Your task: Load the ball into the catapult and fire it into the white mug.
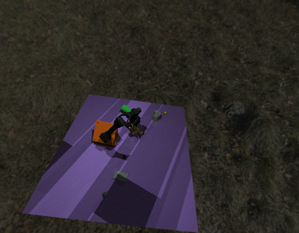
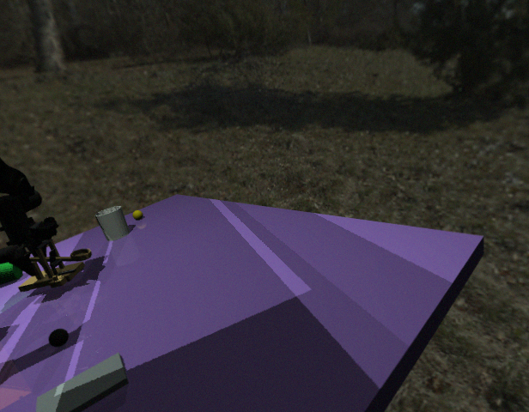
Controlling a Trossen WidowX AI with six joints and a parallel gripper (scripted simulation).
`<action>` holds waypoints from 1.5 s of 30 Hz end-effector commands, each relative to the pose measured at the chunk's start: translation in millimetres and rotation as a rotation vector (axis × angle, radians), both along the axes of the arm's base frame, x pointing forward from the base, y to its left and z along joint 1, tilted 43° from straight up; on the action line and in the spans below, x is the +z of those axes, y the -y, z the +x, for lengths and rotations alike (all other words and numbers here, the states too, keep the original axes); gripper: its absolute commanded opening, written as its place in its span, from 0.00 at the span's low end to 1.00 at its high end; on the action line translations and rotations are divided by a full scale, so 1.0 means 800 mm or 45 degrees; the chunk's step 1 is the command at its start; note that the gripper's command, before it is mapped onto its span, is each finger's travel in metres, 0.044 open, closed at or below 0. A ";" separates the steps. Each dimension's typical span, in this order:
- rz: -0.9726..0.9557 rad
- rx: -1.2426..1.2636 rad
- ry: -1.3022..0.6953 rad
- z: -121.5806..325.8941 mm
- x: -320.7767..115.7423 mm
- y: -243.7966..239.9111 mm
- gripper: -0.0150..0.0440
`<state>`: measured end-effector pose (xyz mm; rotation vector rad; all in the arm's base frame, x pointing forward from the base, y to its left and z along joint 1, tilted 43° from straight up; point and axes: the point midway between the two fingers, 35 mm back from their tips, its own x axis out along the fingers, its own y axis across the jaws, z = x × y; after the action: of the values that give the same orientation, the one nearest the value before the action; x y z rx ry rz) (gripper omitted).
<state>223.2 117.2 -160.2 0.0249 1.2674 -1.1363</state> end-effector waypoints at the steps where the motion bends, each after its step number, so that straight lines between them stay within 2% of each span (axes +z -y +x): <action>1: 0.004 0.014 0.010 0.002 -0.003 0.002 0.25; 15: -0.001 0.000 0.000 -0.003 -0.014 0.012 0.25; 28: -0.001 0.000 0.000 -0.003 -0.014 0.012 0.83; 32: 0.003 0.001 -0.001 0.007 0.021 -0.023 1.00; 36: 0.004 0.001 -0.005 0.011 0.077 -0.068 1.00; 45: 0.008 0.057 -0.051 0.010 0.061 -0.056 1.00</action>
<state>232.2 162.6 -111.3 0.0109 1.2804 -1.1239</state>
